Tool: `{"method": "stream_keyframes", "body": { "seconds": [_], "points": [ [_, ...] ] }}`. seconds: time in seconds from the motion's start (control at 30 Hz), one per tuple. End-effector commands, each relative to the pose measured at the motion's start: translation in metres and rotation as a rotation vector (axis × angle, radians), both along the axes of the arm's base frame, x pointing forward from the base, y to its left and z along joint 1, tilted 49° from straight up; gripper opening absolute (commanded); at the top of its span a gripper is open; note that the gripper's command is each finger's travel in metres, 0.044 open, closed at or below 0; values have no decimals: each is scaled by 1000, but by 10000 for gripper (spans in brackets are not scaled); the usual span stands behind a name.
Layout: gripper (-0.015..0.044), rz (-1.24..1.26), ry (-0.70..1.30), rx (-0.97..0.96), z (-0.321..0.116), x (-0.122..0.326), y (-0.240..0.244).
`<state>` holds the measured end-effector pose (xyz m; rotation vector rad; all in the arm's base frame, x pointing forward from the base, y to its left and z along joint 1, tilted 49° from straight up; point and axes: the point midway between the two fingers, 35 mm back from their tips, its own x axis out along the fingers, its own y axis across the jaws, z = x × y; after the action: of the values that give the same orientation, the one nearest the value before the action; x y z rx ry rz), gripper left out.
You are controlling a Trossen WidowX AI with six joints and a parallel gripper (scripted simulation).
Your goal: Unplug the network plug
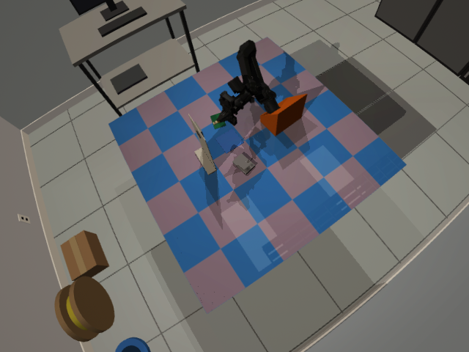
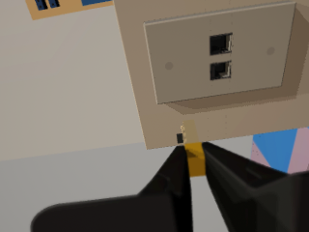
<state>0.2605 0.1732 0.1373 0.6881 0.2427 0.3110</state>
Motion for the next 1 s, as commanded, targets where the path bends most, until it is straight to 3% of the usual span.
{"method": "stream_keyframes", "body": {
  "seconds": [0.0,0.23,0.97],
  "points": [
    [0,-3,-6,13,10,-5,6],
    [0,-51,31,13,5,-4,2],
    [0,-819,342,-16,-87,10,-129]
  ]
}}
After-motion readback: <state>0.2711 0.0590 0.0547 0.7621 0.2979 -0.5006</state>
